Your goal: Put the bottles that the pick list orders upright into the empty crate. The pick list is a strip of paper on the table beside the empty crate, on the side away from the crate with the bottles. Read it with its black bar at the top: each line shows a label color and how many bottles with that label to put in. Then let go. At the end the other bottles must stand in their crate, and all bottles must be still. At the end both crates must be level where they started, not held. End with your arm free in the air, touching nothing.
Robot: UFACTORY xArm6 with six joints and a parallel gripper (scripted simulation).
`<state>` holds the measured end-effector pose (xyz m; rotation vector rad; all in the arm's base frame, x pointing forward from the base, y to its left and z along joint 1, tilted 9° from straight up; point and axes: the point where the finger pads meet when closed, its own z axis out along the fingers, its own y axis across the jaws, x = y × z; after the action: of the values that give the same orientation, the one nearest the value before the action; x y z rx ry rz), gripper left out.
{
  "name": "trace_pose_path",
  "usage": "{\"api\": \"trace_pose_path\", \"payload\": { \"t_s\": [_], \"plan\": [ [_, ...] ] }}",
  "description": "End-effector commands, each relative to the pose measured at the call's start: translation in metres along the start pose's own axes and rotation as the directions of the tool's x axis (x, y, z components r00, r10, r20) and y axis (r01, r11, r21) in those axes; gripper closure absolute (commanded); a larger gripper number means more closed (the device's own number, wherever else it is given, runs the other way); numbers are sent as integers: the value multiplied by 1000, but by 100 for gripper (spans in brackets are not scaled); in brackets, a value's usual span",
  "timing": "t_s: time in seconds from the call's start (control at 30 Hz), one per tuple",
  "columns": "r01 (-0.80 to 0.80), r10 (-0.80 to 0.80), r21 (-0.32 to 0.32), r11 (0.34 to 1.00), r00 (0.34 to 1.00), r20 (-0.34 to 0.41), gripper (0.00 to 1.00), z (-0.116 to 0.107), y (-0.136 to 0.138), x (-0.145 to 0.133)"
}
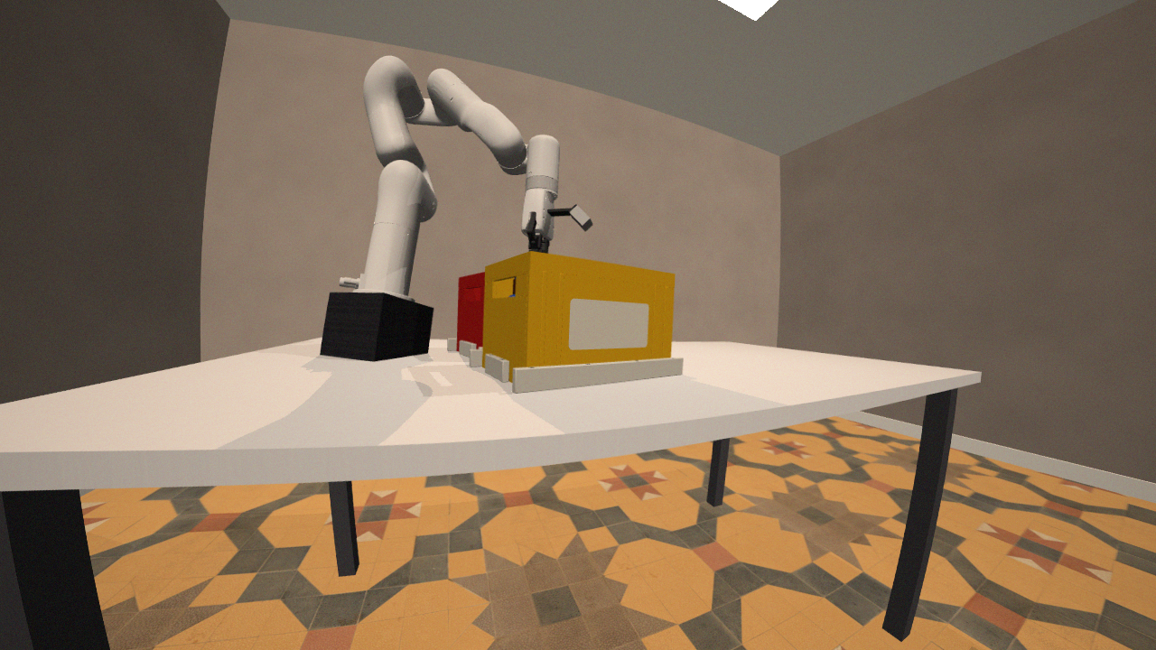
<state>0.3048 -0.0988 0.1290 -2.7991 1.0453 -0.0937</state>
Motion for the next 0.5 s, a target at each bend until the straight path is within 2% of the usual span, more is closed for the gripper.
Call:
{"api": "trace_pose_path", "payload": {
  "t_s": [0.0,0.47],
  "plan": [
    [0,0,1,1000,1000,-4,100,1,-1,2],
    [0,0,1,1000,1000,-4,100,15,-1,2]
  ]
}}
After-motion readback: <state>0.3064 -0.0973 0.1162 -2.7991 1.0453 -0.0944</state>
